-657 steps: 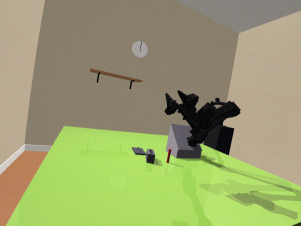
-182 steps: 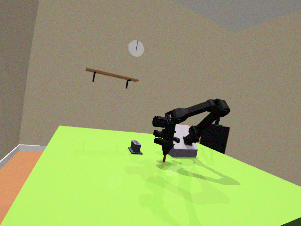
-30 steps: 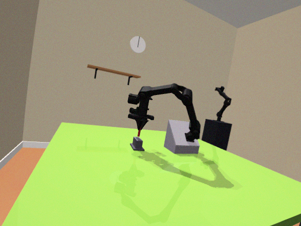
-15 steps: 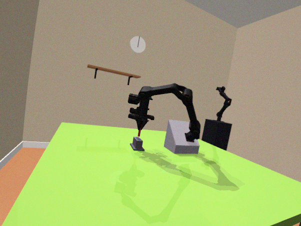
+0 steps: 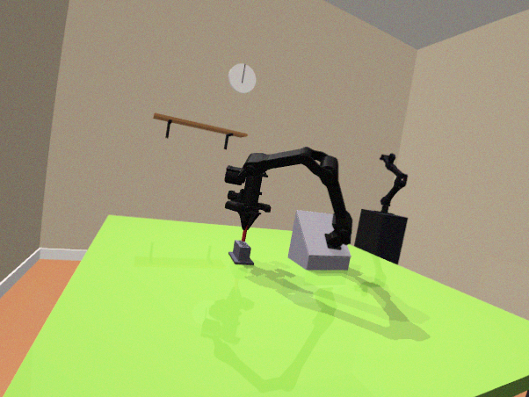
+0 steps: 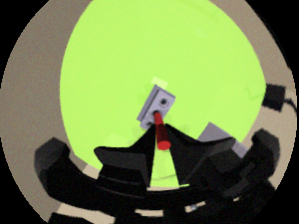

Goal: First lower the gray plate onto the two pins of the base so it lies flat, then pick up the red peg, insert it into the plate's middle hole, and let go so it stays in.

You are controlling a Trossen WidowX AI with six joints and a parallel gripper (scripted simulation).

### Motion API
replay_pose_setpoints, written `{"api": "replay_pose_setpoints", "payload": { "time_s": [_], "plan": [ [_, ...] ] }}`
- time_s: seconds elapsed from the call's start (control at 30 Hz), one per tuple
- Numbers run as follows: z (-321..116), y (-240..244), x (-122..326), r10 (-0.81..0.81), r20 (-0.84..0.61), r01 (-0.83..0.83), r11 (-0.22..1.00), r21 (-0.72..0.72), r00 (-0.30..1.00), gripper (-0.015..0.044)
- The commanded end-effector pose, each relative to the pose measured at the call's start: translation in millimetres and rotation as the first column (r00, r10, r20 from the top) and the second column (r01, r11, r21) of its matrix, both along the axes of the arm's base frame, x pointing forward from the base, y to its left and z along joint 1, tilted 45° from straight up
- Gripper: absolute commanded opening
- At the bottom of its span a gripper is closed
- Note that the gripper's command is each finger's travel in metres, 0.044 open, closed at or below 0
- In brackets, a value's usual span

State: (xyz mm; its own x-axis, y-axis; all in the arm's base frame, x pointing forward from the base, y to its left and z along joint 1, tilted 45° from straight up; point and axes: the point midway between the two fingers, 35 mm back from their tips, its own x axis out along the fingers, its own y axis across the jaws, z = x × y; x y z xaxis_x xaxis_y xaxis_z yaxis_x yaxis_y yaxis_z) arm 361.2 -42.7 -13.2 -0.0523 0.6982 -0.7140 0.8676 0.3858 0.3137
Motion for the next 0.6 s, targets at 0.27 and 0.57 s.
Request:
{"api": "replay_pose_setpoints", "payload": {
  "time_s": [0.27, 0.57],
  "plan": [
    [-9.1, 10.7, -0.5, 0.002, -0.007, -0.002, 1.000, 0.003, 1.000, 0.0000],
    [-7.0, 8.1, -0.1, 0.003, -0.002, -0.003, 1.000, 0.000, 1.000, 0.0000]
  ]
}}
